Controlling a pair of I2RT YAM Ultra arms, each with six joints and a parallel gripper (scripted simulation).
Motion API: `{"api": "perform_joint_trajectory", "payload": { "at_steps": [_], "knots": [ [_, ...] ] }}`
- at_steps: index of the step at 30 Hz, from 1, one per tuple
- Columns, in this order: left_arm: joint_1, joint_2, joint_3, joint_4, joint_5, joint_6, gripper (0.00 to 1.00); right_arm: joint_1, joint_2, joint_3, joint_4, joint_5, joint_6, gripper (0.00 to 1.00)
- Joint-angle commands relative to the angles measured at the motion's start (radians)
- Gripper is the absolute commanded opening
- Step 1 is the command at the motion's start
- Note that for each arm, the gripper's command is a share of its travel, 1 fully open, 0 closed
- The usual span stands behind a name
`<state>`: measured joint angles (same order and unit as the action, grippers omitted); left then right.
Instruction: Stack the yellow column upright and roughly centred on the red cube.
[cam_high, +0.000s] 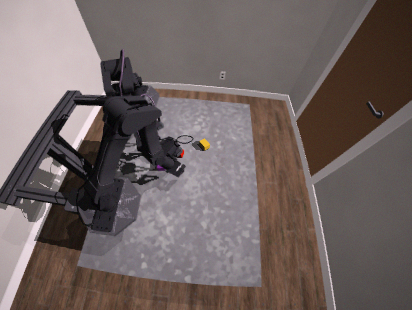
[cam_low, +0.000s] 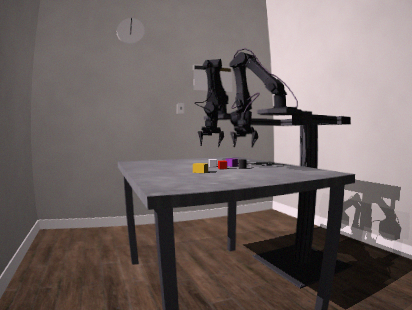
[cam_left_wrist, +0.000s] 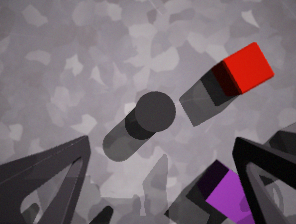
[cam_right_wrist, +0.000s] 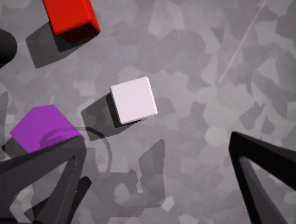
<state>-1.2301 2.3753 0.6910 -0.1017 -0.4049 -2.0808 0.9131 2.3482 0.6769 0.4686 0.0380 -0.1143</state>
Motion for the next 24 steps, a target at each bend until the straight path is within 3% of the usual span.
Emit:
{"api": "perform_joint_trajectory", "payload": {
  "at_steps": [1,24],
  "knots": [
    [-0.003,-0.04,-0.022,0.026,-0.007,-0.014,1.0,0.041,0.005,-0.06,0.186,0.025,0.064,1.0],
    [-0.001,-0.03,-0.012,0.015,-0.007,-0.014,1.0,0.062,0.022,-0.087,0.226,0.031,0.064,1.0]
  ]
}}
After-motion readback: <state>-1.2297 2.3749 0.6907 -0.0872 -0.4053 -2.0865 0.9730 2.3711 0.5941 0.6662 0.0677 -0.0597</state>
